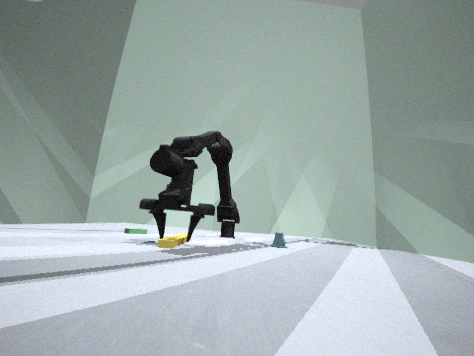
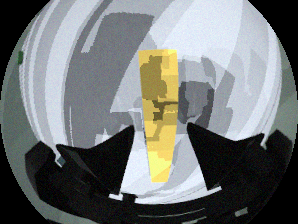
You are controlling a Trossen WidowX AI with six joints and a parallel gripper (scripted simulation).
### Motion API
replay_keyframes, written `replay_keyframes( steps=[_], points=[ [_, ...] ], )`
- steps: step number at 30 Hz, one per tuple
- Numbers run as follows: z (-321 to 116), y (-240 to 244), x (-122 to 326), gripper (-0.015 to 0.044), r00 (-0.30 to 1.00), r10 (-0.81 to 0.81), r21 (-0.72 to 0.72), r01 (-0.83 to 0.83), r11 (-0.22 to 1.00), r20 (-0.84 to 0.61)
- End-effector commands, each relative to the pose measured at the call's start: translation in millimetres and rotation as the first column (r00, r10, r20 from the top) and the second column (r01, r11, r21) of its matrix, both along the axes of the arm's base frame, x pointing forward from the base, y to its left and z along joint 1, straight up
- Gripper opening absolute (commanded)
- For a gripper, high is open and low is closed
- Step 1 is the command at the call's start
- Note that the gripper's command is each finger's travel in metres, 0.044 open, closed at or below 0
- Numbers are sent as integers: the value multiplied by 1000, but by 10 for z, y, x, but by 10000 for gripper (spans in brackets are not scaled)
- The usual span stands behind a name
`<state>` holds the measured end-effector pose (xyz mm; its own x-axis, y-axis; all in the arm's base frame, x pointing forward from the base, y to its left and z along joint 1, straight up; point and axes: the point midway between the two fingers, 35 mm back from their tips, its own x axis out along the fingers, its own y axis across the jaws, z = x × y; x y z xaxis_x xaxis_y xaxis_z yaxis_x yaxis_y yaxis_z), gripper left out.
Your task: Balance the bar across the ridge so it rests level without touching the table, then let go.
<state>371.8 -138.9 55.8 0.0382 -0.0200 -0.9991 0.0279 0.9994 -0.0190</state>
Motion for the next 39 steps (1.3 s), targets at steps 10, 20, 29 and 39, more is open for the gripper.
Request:
replay_keyframes(
  steps=[10, 20, 29, 39],
  points=[
    [-1, 0, 0, 125, 1000, 0, 0, 0, 1000, 0],
    [63, -2, 7, 0, 1000, 0, 1, 0, 1000, 0],
    [296, -5, 22, 0, 1000, -1, 2, 1, 1000, 1],
    [557, -1, 16, 0, 1000, -3, 3, 3, 1000, 1]
  ],
)
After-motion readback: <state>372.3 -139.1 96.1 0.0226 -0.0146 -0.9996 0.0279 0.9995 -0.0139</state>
